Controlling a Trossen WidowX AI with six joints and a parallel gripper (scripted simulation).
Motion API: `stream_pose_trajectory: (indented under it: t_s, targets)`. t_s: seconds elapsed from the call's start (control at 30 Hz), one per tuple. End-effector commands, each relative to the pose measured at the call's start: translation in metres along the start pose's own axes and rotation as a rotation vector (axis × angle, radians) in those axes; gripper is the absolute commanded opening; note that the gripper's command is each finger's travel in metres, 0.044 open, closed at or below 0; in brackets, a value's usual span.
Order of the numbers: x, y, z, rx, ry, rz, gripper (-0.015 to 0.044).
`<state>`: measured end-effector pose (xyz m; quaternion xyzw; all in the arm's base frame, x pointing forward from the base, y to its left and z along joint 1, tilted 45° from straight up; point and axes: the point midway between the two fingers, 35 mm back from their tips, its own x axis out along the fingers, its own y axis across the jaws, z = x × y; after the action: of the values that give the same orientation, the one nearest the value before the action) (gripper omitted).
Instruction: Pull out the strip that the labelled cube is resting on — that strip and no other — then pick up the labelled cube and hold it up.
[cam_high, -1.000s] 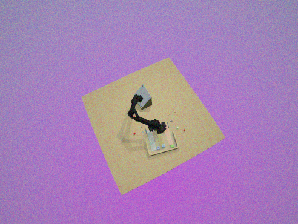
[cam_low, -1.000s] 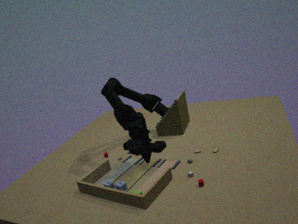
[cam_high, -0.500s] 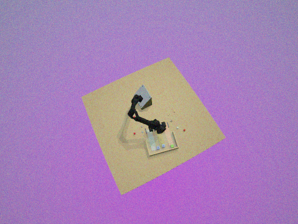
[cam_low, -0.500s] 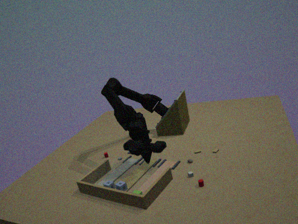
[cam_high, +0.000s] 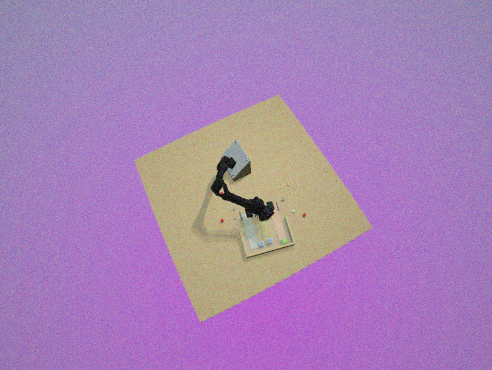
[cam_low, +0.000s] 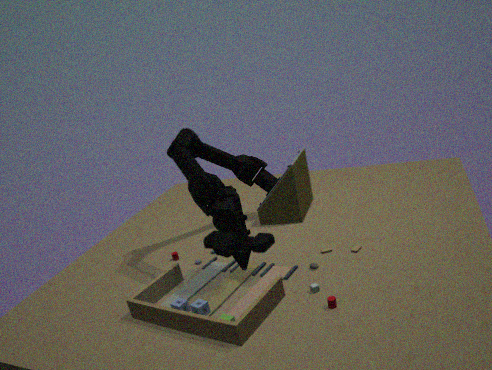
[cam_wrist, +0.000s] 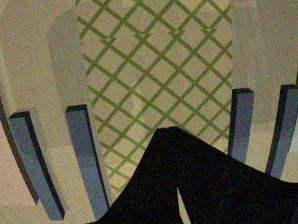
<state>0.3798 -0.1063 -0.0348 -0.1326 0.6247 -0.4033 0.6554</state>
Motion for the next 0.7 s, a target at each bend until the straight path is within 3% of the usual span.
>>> stream_pose_trajectory:
  t_s: [0.0,0.67]
  targets:
    - [0.0017,-0.0003,0.0002,-0.005,0.0,-0.004,0.0]
    - [0.0037,-0.0003,0.0017,-0.005,0.0,-0.004,0.0]
